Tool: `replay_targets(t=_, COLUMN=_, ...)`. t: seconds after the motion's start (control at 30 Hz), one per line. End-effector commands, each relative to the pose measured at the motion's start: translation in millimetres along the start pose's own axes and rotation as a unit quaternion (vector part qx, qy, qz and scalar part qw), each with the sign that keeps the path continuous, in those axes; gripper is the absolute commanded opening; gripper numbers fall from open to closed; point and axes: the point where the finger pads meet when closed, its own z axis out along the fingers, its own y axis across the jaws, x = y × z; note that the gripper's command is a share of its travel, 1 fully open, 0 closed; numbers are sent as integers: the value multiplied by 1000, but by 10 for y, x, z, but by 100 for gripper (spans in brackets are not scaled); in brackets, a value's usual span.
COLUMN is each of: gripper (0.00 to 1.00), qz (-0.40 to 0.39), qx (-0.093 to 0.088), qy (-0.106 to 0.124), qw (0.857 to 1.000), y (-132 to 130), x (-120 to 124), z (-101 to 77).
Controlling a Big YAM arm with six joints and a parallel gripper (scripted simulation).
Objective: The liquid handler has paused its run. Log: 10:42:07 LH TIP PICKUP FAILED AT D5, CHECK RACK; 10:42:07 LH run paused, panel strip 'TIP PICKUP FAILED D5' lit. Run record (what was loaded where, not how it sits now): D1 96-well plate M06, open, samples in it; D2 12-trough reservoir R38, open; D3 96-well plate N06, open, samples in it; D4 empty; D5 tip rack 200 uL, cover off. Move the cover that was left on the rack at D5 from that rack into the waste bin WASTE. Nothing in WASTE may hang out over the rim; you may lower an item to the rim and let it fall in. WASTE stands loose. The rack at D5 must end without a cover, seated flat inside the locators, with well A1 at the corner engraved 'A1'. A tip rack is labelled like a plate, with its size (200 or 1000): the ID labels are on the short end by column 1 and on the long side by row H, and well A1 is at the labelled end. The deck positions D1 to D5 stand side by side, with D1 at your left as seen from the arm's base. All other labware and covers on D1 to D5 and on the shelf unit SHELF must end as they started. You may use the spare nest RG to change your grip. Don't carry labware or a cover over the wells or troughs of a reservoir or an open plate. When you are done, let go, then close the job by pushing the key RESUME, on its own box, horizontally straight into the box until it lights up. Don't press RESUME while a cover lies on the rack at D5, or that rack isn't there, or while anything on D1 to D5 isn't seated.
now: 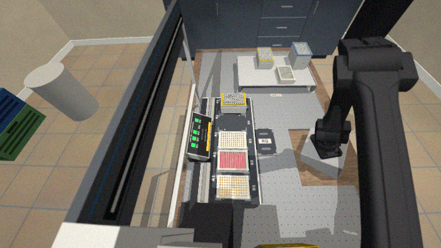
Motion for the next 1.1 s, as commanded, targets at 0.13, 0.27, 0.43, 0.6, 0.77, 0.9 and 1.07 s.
replay_targets(t=0.13, gripper=100, qz=15, qx=-44, qy=-18, qw=999, y=100, x=-126, z=-416)
replay_targets(t=0.27, gripper=100, qz=16, qx=-39, qy=-16, qw=999, y=103, x=-128, z=-445)
replay_targets(t=0.43, gripper=100, qz=18, qx=-40, qy=-17, qw=999, y=98, x=-157, z=-433)
replay_targets(t=0.6, gripper=100, qz=18, qx=-40, qy=-17, qw=999, y=98, x=-157, z=-433)
replay_targets(t=0.77, gripper=100, qz=18, qx=-40, qy=-17, qw=999, y=98, x=-157, z=-433)
replay_targets(t=0.9, gripper=100, qz=18, qx=-40, qy=-17, qw=999, y=98, x=-157, z=-433)
replay_targets(t=1.07, gripper=100, qz=18, qx=-40, qy=-17, qw=999, y=98, x=-157, z=-433)
